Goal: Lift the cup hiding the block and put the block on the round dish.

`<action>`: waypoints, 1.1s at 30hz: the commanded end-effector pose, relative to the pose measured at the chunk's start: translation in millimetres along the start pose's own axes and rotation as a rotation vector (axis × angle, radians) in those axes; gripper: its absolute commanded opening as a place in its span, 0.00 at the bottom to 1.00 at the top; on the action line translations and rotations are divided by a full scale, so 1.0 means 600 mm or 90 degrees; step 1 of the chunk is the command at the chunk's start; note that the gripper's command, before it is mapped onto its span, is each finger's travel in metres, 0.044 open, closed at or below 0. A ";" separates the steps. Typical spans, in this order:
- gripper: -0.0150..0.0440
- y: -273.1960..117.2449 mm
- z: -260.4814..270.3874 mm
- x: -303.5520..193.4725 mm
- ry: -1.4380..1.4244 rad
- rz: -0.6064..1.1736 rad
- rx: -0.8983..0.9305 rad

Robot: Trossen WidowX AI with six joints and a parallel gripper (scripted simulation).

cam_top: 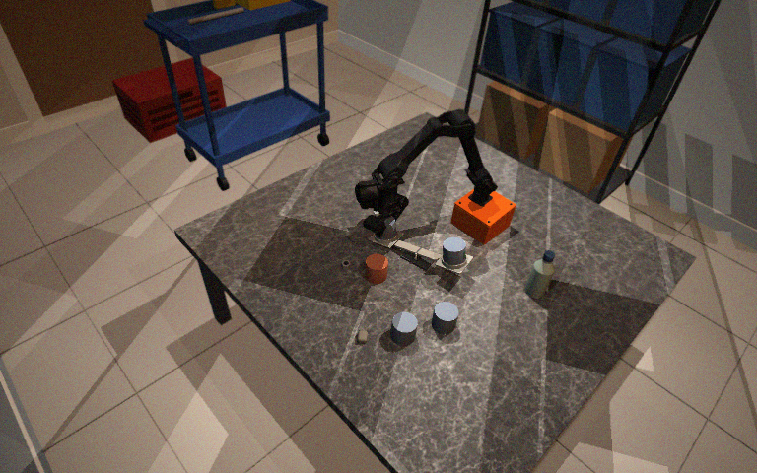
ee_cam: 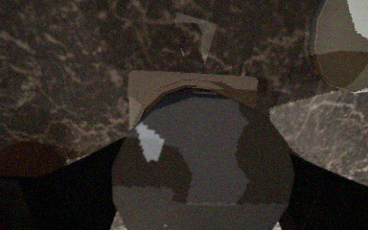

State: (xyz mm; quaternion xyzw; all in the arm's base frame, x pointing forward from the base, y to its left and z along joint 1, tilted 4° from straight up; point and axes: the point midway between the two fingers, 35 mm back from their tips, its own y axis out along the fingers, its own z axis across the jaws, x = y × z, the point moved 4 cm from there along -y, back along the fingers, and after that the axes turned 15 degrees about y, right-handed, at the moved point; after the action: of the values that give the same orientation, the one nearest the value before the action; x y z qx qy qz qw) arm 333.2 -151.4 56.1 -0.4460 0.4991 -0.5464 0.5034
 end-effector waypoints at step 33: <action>0.25 -0.075 0.011 0.004 0.002 0.000 0.002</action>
State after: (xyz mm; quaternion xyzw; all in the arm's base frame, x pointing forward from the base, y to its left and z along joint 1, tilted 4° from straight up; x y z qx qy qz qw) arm 332.0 -151.4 93.1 -0.4457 0.5065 -0.5410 0.5022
